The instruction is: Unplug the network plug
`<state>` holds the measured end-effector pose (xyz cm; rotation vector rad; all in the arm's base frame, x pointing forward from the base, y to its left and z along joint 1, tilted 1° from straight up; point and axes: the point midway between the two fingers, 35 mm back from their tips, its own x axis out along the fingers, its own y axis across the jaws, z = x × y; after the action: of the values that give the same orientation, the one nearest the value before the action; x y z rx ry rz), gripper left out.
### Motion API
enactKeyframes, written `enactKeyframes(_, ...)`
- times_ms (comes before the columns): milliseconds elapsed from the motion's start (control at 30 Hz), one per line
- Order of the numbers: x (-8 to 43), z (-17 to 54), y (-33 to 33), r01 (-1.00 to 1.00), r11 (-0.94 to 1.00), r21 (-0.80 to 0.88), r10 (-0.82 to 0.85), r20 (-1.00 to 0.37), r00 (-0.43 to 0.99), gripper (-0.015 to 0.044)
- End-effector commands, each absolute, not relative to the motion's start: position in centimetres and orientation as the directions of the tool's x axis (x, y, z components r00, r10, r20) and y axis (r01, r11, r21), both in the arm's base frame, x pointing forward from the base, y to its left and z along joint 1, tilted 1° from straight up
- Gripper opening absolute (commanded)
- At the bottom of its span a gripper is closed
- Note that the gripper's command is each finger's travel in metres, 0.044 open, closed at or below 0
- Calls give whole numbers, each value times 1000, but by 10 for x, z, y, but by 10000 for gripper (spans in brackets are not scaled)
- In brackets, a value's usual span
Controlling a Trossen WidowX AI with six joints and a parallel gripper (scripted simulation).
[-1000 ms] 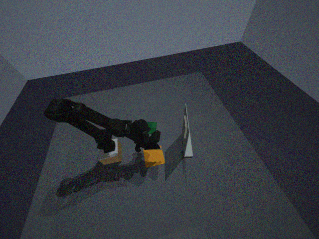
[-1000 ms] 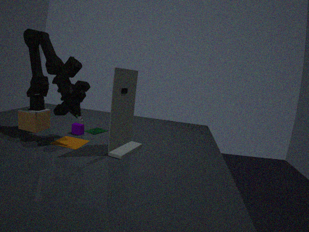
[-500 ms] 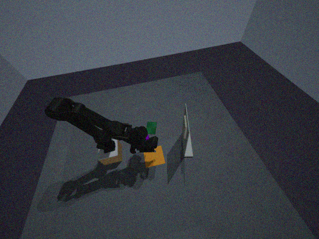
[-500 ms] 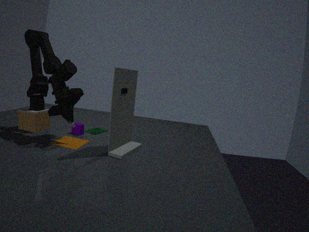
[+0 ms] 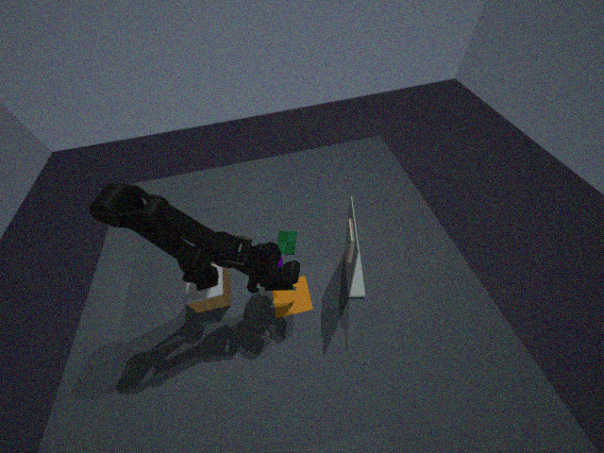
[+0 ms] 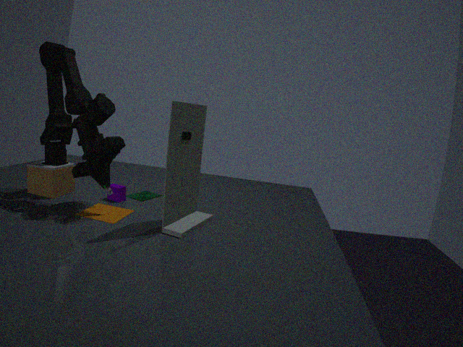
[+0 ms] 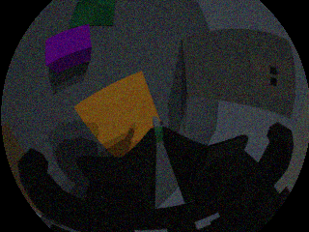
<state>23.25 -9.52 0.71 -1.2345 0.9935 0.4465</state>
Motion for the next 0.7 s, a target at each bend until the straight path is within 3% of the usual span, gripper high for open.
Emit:
enactKeyframes(0, 233, 3, -94, -760, 312, -570, -210, -821, 530, 0)
enactKeyframes(667, 234, -14, -95, -760, 312, -570, -210, -822, 530, 0)
